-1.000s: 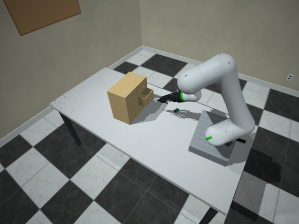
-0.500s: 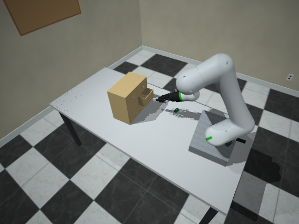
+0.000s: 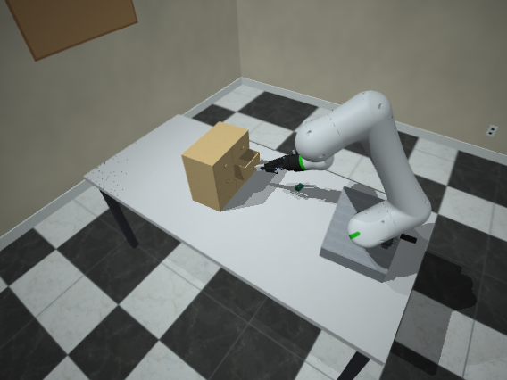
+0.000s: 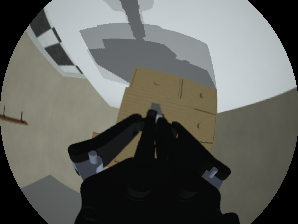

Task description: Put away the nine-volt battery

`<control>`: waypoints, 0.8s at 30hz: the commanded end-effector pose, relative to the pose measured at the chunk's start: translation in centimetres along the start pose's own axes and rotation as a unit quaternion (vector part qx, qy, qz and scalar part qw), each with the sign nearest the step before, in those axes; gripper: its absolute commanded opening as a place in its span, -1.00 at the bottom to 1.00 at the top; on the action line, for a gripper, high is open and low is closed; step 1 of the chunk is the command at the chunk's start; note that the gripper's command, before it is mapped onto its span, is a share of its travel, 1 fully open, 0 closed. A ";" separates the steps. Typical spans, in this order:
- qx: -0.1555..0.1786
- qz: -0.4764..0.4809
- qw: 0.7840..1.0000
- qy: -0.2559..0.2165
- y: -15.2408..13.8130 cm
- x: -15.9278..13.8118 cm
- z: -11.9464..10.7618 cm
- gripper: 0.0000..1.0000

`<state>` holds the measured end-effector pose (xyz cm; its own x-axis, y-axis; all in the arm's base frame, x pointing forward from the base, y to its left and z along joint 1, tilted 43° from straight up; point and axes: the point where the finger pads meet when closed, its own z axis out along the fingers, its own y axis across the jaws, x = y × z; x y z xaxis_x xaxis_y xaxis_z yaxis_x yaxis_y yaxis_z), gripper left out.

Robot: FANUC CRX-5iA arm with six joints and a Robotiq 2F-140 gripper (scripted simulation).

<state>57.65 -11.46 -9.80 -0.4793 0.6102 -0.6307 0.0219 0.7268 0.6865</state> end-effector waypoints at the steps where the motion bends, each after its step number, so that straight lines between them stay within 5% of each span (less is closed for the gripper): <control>1: 0.000 0.000 1.000 0.000 0.0 -0.3 0.5 -1.00; 24: 0.000 0.000 1.000 0.000 0.0 -2.3 3.8 -1.00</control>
<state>61.76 -11.64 -9.77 -0.4786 0.6105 -0.6310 0.0222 0.7268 0.6865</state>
